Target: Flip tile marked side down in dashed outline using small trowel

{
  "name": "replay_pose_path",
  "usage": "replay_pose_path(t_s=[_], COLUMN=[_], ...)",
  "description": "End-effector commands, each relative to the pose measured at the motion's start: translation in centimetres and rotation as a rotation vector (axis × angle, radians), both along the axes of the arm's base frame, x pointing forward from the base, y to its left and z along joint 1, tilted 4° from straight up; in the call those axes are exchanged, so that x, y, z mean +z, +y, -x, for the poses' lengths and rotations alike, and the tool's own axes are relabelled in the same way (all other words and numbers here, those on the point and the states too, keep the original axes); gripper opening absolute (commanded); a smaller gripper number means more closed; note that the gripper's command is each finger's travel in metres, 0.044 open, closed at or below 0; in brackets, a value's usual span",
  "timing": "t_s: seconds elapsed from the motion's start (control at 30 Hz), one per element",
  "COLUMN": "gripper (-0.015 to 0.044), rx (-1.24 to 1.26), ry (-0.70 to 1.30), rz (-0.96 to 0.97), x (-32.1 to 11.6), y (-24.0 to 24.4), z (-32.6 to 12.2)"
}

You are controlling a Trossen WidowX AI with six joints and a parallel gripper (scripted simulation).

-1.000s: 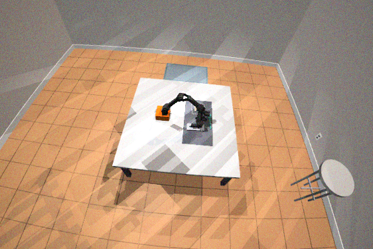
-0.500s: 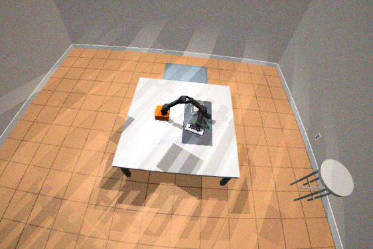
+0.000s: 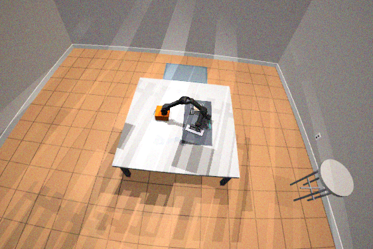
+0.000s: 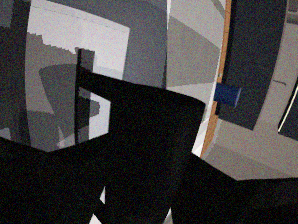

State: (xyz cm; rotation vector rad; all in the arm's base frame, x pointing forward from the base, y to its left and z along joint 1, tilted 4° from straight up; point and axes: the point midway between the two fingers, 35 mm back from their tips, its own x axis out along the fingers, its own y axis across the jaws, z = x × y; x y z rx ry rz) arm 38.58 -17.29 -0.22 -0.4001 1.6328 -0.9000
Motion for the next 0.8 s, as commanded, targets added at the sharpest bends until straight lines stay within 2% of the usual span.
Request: replay_pose_path(t_s=[0.0,0.47,0.77], gripper=[0.0,0.0,0.0236], rx=[0.0,0.0,0.0], ry=[0.003,0.002,0.002], rz=[0.011,0.011,0.011], x=[-0.6,-2.6,-2.6], y=[-0.1,0.0,0.0], z=[0.0,0.1,0.1])
